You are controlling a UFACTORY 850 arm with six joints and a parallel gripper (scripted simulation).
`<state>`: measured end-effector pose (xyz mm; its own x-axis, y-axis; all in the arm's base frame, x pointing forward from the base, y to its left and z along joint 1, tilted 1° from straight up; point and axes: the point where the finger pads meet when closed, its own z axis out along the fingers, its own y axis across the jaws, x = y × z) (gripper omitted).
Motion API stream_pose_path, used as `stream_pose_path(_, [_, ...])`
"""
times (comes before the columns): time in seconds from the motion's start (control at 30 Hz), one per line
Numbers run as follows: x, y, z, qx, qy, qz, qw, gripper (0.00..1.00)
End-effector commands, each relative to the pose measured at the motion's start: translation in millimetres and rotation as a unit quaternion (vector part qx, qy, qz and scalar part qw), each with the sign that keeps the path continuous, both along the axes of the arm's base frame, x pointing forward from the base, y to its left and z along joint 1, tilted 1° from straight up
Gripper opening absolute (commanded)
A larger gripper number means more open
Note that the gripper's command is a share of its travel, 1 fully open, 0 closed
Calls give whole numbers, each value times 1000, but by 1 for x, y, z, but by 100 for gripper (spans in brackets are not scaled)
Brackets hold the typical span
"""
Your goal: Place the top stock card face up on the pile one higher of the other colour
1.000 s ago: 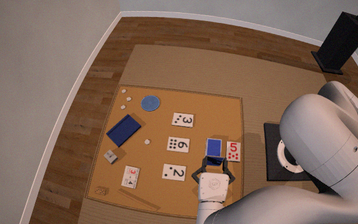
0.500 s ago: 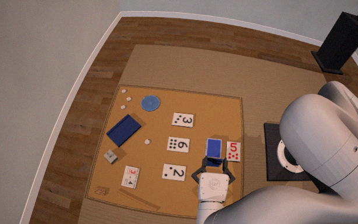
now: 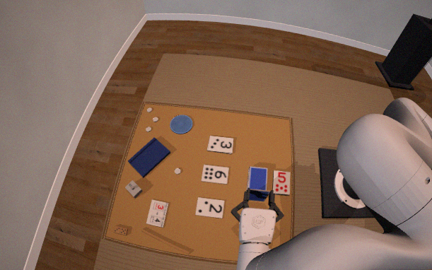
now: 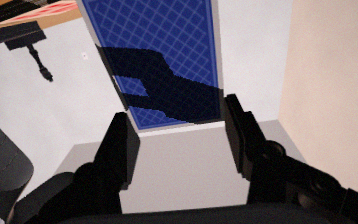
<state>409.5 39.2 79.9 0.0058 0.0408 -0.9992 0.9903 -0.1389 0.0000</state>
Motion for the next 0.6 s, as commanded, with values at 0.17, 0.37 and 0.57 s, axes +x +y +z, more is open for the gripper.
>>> stream_pose_path(0.17, [0, -2, -8, 0, -1, 0, 1000, 72])
stream_pose_path(0.37, [0, -3, -10, 0, -1, 0, 1000, 72])
stream_pose_path(0.57, [0, -3, -11, 0, -1, 0, 1000, 72])
